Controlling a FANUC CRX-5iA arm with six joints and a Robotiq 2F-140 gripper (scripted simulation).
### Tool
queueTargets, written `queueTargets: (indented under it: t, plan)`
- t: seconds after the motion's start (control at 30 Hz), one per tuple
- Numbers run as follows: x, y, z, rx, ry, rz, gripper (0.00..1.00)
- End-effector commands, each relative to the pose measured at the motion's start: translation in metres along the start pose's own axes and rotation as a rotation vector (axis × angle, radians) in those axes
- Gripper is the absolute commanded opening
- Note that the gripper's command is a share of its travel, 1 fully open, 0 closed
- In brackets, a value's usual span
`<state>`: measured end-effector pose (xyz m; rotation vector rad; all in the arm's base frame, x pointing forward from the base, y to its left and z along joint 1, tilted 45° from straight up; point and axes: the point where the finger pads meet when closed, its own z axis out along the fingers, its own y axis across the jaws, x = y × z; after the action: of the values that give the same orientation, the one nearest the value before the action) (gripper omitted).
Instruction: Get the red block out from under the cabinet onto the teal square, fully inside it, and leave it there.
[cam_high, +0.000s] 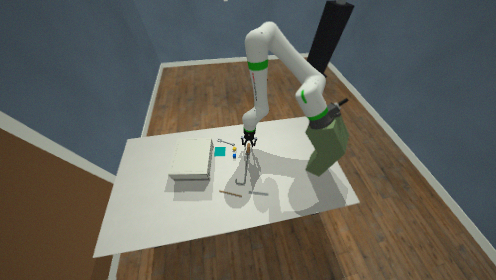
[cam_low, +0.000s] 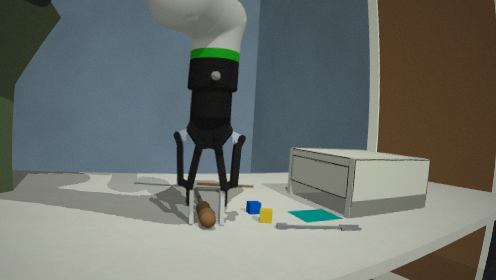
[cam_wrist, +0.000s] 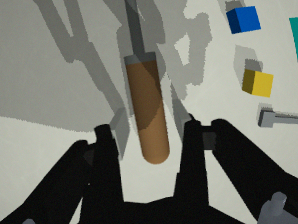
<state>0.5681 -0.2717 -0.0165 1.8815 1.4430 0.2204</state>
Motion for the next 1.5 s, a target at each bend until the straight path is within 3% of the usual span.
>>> queueTargets:
  t: [0.0,1.13,1.17,1.47]
  plan:
    - [0.0001,0.0000,0.0000,0.000,0.000,0.000,0.33]
    - [0.0001,0.0000,0.0000,0.000,0.000,0.000,0.33]
    - [0.0001,0.0000,0.0000,0.000,0.000,0.000,0.00]
    - [0.0001,0.0000,0.0000,0.000,0.000,0.000,0.00]
